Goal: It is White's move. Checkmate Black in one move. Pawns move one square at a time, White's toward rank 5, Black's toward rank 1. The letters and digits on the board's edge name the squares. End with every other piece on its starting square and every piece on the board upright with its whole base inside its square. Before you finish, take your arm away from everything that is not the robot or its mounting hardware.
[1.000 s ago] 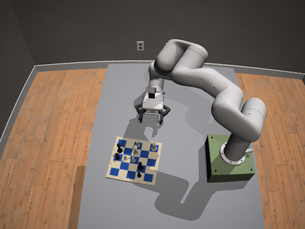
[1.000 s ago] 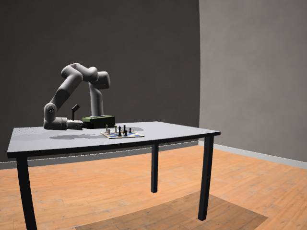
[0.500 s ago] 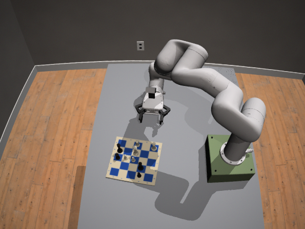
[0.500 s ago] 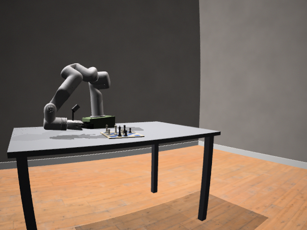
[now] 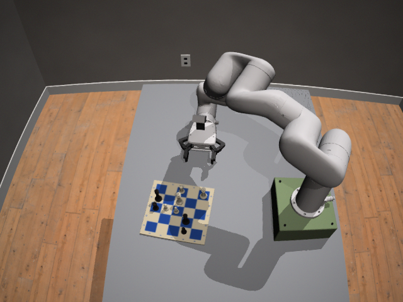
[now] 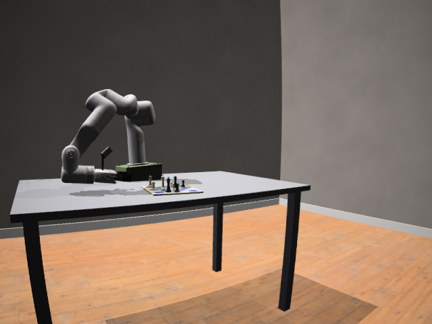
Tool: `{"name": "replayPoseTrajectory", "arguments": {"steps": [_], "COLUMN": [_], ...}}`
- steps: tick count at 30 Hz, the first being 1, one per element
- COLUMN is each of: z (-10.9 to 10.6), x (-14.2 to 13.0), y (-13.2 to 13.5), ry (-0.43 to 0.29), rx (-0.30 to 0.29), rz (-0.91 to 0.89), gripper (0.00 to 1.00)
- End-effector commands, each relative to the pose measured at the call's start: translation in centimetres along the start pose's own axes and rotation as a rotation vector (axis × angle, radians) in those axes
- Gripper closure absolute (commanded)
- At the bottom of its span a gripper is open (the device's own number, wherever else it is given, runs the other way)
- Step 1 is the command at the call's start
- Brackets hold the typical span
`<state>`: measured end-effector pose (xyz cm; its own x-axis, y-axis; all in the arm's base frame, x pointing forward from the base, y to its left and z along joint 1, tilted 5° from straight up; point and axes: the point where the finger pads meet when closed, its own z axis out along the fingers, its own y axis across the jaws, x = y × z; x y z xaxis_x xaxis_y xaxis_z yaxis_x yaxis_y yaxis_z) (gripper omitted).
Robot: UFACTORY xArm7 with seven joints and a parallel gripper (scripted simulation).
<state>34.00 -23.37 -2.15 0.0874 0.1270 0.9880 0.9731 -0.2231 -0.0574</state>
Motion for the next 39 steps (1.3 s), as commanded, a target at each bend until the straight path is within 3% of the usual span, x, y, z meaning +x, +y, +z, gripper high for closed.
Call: {"name": "replayPoseTrajectory", "arguments": {"steps": [1,23,35,39], "z": [-0.1,-0.1,-0.6,-0.7], "x": [0.1,0.4,7.1,8.1], "y": [0.1,0.1,0.0,0.0], "ry": [-0.002,-0.002,-0.002,-0.002], "rx": [0.0,0.0,0.0,0.0], "rz": [-0.003,-0.003,-0.003,-0.003], "gripper": [0.0,0.0,0.0,0.0]}}
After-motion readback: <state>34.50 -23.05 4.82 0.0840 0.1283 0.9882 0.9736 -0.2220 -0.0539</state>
